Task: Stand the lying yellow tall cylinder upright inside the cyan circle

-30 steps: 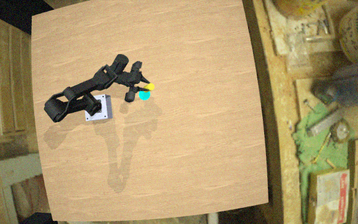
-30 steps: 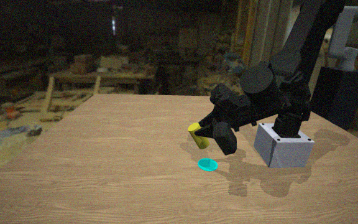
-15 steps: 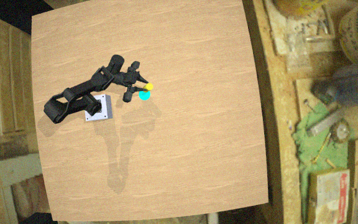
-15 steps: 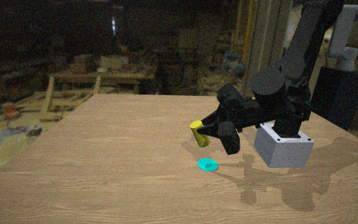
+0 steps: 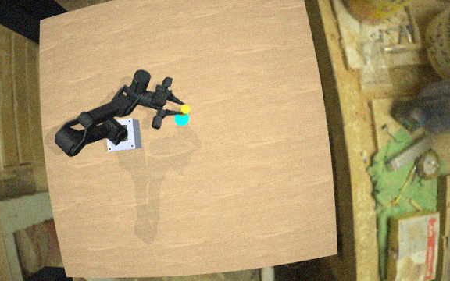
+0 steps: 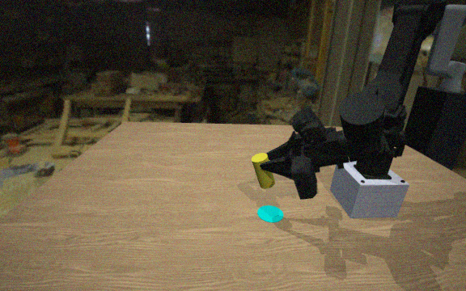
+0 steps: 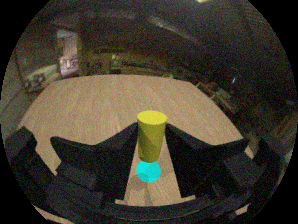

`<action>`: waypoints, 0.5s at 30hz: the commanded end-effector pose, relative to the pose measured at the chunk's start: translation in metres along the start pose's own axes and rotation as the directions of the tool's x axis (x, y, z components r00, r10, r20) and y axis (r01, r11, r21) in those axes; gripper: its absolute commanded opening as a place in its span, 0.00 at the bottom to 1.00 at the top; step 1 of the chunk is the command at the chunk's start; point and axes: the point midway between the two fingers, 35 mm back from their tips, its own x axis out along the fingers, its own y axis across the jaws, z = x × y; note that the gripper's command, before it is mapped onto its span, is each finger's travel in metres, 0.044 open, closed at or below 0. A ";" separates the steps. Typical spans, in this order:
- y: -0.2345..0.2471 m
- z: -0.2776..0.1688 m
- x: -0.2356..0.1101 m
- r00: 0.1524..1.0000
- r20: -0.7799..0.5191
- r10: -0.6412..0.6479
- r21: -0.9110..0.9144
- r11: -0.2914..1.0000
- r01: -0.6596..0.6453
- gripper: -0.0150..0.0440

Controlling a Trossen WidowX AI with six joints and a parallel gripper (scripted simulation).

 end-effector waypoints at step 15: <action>-0.010 -0.001 -0.012 0.995 0.097 -0.014 0.056 0.998 0.009 0.43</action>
